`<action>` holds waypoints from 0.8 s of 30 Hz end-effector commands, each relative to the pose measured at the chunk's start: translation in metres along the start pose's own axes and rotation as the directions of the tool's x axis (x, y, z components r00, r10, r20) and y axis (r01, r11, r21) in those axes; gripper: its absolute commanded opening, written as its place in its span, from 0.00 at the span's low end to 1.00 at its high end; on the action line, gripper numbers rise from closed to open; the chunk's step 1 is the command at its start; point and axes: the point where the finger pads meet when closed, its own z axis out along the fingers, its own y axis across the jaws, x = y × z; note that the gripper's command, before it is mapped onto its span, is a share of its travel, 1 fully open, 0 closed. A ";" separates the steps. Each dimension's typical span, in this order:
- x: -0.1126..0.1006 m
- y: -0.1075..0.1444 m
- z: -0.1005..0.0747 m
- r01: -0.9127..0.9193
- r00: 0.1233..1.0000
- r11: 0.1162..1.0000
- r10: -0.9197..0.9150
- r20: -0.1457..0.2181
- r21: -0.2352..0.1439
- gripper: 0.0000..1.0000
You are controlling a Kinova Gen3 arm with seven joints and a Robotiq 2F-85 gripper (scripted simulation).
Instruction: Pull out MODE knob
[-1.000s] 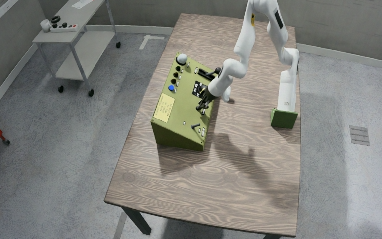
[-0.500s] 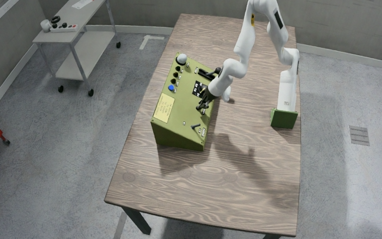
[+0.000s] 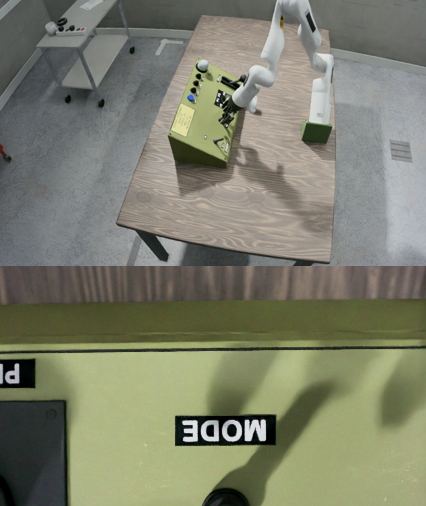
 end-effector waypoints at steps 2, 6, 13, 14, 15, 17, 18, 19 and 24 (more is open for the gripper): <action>-0.001 0.000 -0.001 0.000 1.000 1.000 0.000 0.001 -0.001 0.77; -0.001 0.000 -0.001 0.000 1.000 1.000 0.000 0.001 -0.001 0.77; -0.001 0.000 -0.011 0.000 1.000 1.000 0.000 0.001 -0.001 0.77; -0.001 0.000 -0.016 0.000 1.000 1.000 0.000 0.001 -0.001 0.77; -0.001 0.000 -0.021 0.000 1.000 1.000 0.000 0.001 -0.001 0.77; -0.001 0.000 -0.033 0.000 1.000 1.000 0.000 0.001 -0.001 0.77; -0.001 0.000 -0.040 0.000 1.000 1.000 0.000 0.001 -0.001 0.77; -0.001 0.000 -0.048 0.000 1.000 1.000 0.000 0.001 -0.001 0.77; 0.000 0.000 -0.071 0.000 1.000 1.000 0.000 0.001 -0.001 0.77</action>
